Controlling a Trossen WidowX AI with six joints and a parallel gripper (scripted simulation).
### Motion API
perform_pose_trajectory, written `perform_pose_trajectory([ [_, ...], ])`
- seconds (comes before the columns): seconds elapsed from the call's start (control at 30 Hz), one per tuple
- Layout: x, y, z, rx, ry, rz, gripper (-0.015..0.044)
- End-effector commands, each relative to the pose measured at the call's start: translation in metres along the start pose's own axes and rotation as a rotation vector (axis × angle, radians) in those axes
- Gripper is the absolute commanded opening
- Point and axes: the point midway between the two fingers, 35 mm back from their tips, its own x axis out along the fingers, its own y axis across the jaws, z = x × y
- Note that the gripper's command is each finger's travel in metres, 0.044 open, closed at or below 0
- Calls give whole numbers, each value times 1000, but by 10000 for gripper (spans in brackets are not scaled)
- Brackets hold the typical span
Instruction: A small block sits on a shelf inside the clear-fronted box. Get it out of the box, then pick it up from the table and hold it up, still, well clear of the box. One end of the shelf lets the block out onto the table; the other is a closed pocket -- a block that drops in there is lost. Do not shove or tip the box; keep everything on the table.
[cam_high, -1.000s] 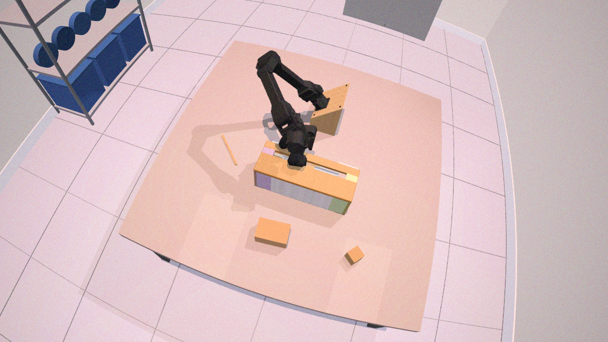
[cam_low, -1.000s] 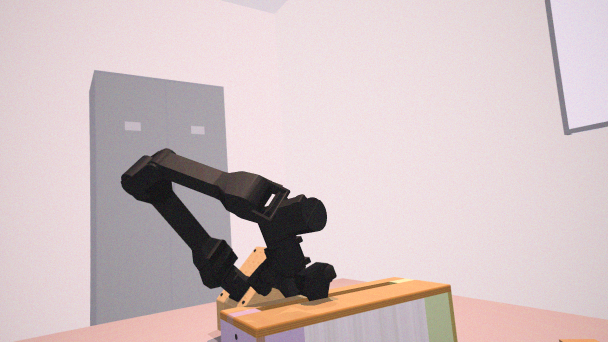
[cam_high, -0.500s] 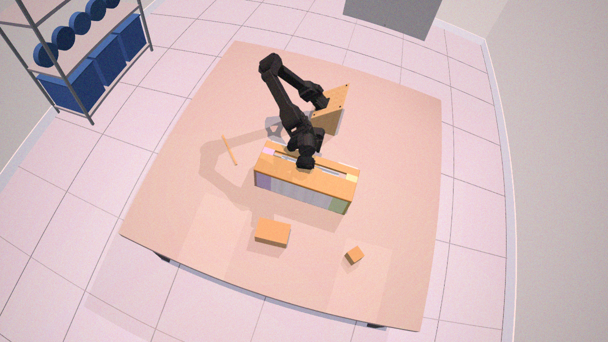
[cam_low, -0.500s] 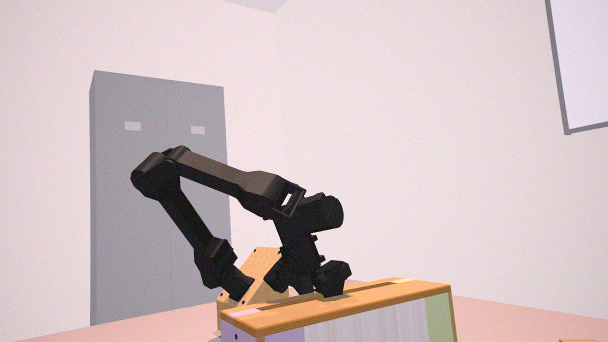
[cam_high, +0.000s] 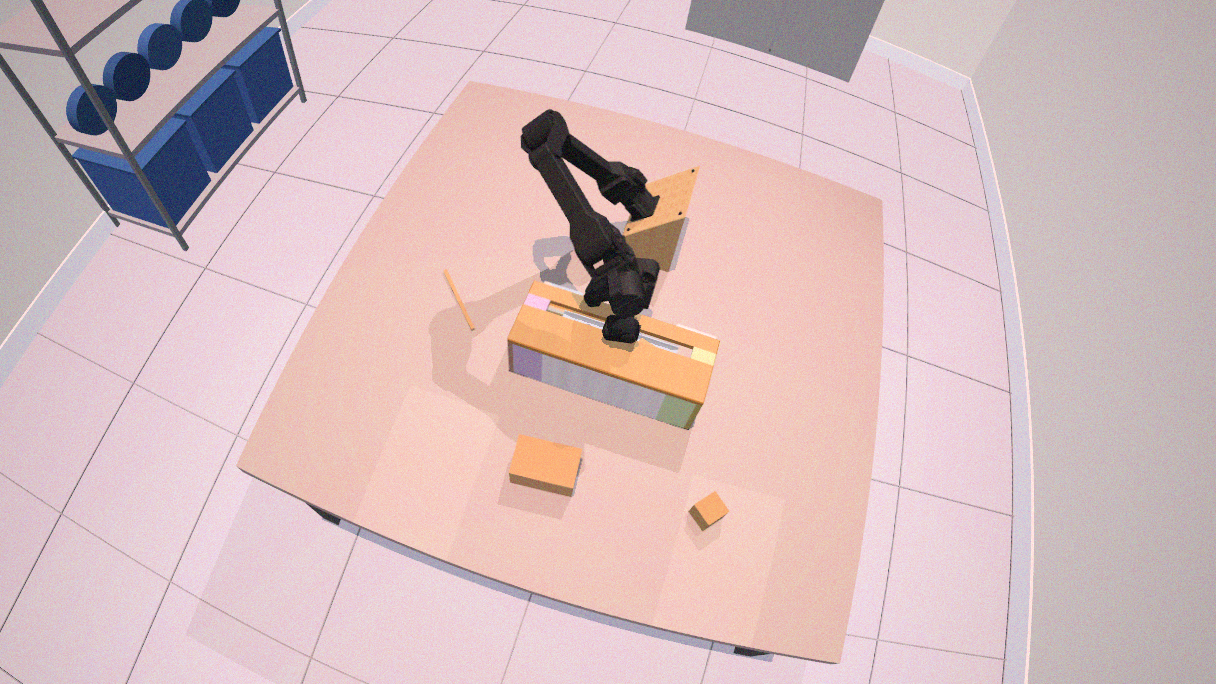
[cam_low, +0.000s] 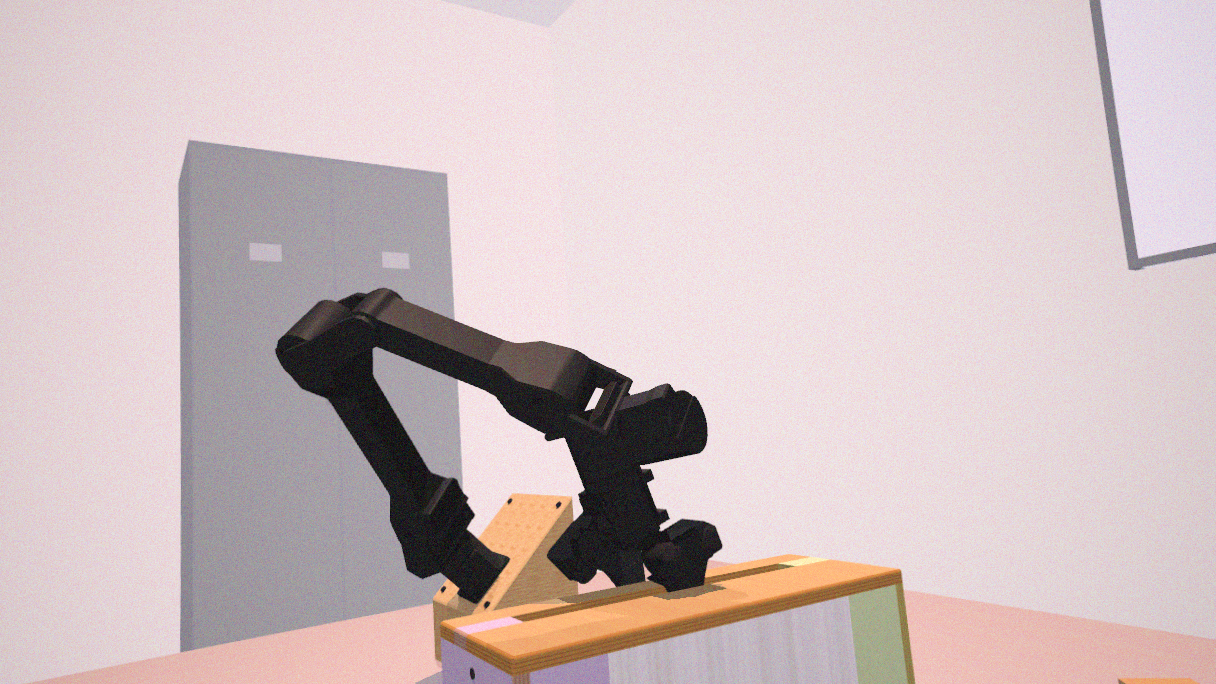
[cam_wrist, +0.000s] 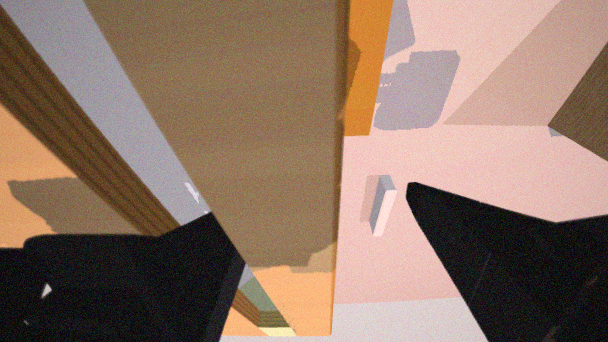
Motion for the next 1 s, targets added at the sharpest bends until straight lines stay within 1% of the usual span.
perform_pose_trajectory([
  [0.0, -3, 1, 6, -2, 3, 2, 400],
  [0.97, 5, 1, -16, -1, 4, 2, 400],
])
